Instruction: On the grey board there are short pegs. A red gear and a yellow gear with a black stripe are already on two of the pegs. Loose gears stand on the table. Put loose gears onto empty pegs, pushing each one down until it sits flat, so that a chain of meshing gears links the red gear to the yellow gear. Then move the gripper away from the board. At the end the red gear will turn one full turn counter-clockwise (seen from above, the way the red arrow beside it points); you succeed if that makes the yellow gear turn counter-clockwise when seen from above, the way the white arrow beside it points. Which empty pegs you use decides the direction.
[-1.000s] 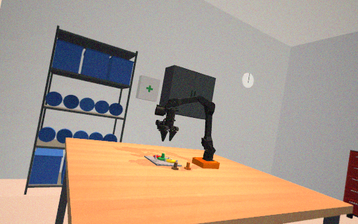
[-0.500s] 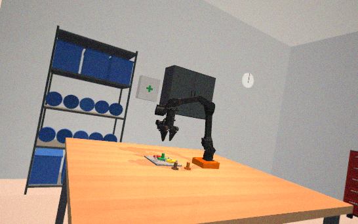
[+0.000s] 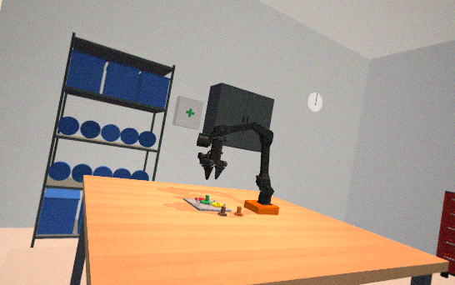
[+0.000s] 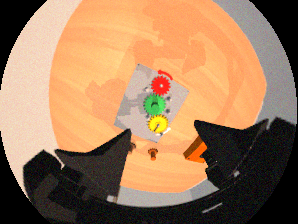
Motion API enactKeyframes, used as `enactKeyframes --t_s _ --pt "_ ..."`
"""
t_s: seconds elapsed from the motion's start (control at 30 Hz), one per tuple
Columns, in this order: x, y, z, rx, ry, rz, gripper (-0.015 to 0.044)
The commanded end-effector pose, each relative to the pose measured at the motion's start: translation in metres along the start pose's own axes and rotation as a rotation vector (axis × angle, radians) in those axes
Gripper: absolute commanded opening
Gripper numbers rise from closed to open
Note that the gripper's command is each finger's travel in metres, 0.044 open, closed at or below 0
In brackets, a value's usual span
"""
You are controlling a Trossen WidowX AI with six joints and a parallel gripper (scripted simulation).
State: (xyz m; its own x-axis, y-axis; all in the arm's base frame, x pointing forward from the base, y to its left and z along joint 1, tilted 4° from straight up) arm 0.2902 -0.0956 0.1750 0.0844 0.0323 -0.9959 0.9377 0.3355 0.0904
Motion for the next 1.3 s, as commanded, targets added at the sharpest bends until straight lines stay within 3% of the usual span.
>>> enactKeyframes --t_s 0.0,0.13,0.5,0.87,1.27 --pt "-0.001 0.0 0.0 -0.005 -0.001 0.001 0.044" --pt "-0.003 0.012 -0.018 -0.002 -0.003 0.001 0.044" --pt "-0.022 0.061 -0.167 0.004 0.007 0.005 0.044" --pt "-0.045 0.03 -0.319 -0.002 0.035 0.005 0.044" --pt "-0.046 0.026 -0.327 -0.002 0.036 0.005 0.044"
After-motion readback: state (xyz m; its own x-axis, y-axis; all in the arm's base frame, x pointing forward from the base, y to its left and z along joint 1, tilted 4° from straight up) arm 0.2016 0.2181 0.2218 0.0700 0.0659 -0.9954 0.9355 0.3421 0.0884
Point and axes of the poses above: the point midway between the two fingers, 35 mm back from their tips, its own x axis out along the fingers, its own y axis across the jaws, z = x × y, the point moved 3 cm from there along -x, back along the fingers, and after that the axes turned 11 degrees about x, right-handed, at the moved point
